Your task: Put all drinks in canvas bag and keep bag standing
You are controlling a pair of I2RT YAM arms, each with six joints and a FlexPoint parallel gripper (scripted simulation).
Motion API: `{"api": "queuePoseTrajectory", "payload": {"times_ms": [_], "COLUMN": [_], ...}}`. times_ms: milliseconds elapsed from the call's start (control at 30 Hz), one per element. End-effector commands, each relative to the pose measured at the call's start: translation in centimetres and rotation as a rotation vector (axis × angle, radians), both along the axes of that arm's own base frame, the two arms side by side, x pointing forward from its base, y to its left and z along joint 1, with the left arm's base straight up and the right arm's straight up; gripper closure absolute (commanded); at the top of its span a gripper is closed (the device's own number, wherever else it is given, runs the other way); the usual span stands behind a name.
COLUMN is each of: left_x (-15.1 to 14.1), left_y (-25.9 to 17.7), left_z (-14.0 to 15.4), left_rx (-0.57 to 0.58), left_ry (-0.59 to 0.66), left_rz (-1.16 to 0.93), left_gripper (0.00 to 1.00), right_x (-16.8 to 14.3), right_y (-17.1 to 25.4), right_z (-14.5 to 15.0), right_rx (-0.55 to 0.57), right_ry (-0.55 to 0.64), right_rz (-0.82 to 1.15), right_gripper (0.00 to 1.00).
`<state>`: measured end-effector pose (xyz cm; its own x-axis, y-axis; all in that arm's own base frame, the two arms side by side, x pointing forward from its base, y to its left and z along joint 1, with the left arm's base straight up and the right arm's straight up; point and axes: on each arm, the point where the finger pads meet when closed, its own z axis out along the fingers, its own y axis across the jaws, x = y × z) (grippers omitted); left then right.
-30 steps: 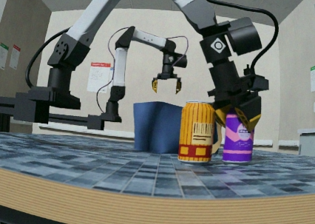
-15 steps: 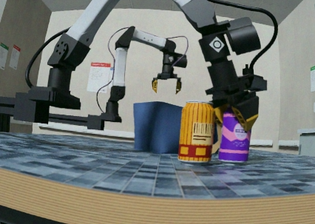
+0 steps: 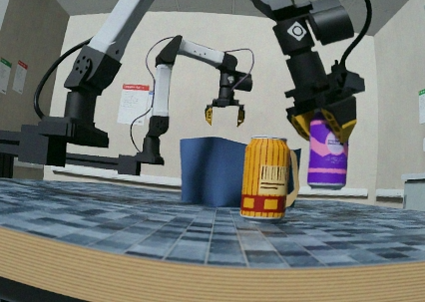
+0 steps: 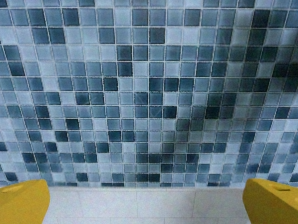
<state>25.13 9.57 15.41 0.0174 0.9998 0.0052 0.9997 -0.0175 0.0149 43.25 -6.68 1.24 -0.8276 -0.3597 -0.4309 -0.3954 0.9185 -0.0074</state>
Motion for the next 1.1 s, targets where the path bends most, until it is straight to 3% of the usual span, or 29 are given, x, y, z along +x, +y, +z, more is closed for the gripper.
{"api": "queuePoseTrajectory", "payload": {"times_ms": [0,100,333,600,1067], "left_x": [0.7,0.7,0.7,0.7,0.7], "left_y": [0.0,0.0,0.0,0.0,0.0], "left_z": [0.9,0.9,0.9,0.9,0.9], "left_rx": [0.006,0.006,0.006,0.006,0.006], "left_ry": [-0.024,-0.024,-0.024,-0.024,-0.024], "left_rz": [0.001,0.001,0.001,0.001,0.001], "left_gripper": [0.00,0.00,0.00,0.00,0.00], "right_x": [2.2,1.3,2.3,1.2,1.8], "right_y": [-0.3,-0.1,-0.3,0.1,-0.3], "right_z": [3.7,4.3,5.3,5.7,9.6], "right_rx": [-0.014,-0.006,-0.017,-0.003,-0.014], "right_ry": [-0.108,-0.081,-0.134,-0.083,-0.133], "right_rz": [0.008,0.012,0.011,0.010,0.009], "right_gripper": [0.33,0.33,0.33,0.33,0.33]}}
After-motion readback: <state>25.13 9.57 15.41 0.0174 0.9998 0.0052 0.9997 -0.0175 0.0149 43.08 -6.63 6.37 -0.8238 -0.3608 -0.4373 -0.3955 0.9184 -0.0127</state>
